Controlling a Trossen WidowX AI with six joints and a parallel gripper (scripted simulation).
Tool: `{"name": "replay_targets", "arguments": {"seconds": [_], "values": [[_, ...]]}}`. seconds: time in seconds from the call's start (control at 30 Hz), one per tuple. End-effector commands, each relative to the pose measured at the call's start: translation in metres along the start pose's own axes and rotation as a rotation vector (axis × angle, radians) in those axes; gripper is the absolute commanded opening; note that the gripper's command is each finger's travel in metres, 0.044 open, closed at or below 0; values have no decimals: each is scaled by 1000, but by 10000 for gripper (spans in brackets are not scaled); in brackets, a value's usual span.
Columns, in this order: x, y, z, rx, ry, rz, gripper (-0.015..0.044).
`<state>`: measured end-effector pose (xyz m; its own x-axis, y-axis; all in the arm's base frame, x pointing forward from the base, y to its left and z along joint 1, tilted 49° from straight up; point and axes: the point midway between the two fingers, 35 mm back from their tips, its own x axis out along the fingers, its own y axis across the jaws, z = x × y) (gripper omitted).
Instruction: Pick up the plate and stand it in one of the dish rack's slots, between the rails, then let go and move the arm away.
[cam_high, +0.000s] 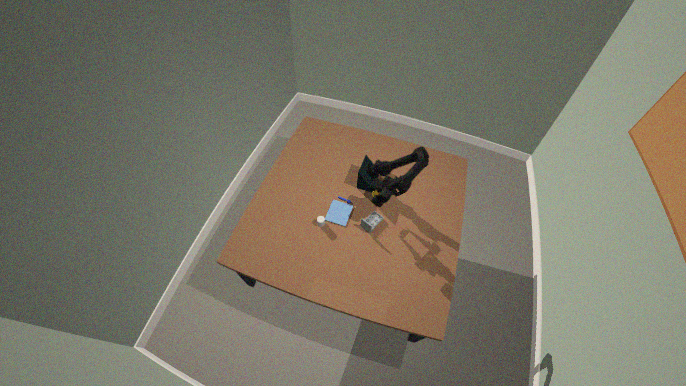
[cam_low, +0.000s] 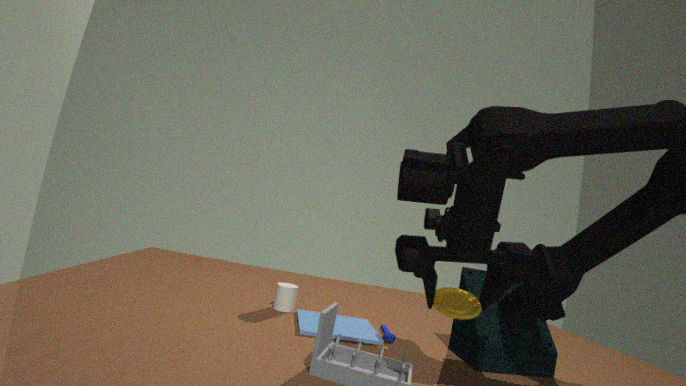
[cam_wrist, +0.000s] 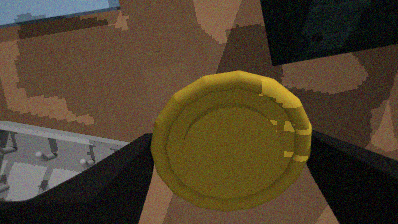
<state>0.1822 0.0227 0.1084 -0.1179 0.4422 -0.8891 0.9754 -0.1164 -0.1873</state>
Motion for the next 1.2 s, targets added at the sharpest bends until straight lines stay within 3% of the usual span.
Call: {"name": "replay_targets", "arguments": {"seconds": [0.0,0.57,1.17], "values": [[9,-1,5,-50,-99,5,0],[33,9,19,-258,-459,96,0],[40,28,16,-454,-768,315,0]]}}
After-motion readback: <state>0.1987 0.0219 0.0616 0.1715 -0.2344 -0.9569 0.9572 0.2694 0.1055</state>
